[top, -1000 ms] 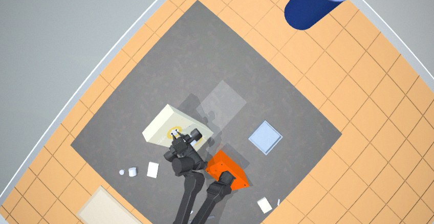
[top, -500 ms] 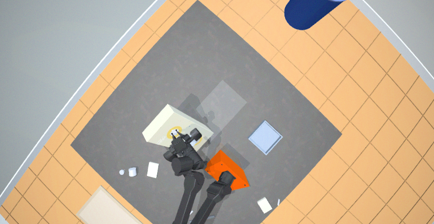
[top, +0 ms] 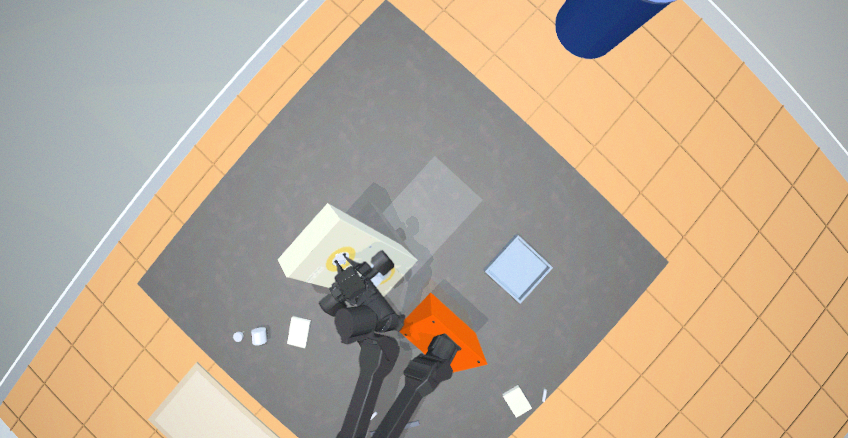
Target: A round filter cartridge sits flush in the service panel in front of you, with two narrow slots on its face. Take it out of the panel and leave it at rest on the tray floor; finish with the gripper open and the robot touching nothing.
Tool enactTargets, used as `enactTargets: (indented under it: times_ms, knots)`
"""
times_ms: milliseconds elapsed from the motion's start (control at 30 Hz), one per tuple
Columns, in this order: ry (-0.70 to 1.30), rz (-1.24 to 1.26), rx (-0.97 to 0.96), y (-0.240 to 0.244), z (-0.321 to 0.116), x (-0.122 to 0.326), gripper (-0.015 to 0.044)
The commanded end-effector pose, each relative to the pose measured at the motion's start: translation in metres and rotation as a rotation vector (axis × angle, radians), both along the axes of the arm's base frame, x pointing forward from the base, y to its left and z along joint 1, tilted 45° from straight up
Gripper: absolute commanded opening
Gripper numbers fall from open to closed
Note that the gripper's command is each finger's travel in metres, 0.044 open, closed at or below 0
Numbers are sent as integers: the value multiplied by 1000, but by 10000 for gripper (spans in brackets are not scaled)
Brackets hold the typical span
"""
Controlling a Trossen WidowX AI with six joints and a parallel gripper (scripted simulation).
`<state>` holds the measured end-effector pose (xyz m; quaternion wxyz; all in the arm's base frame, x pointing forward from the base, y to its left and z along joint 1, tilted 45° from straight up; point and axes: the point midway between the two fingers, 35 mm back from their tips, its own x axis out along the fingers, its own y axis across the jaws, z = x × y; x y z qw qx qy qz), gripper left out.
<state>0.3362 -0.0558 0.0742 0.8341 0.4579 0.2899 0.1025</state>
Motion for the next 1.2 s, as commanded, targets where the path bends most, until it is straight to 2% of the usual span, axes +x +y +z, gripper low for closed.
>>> enactTargets:
  times_ms: [0,1167]
  knots:
    - [3,-4,2,-1,0,0,101]
    - [2,-4,3,6,-6,13,101]
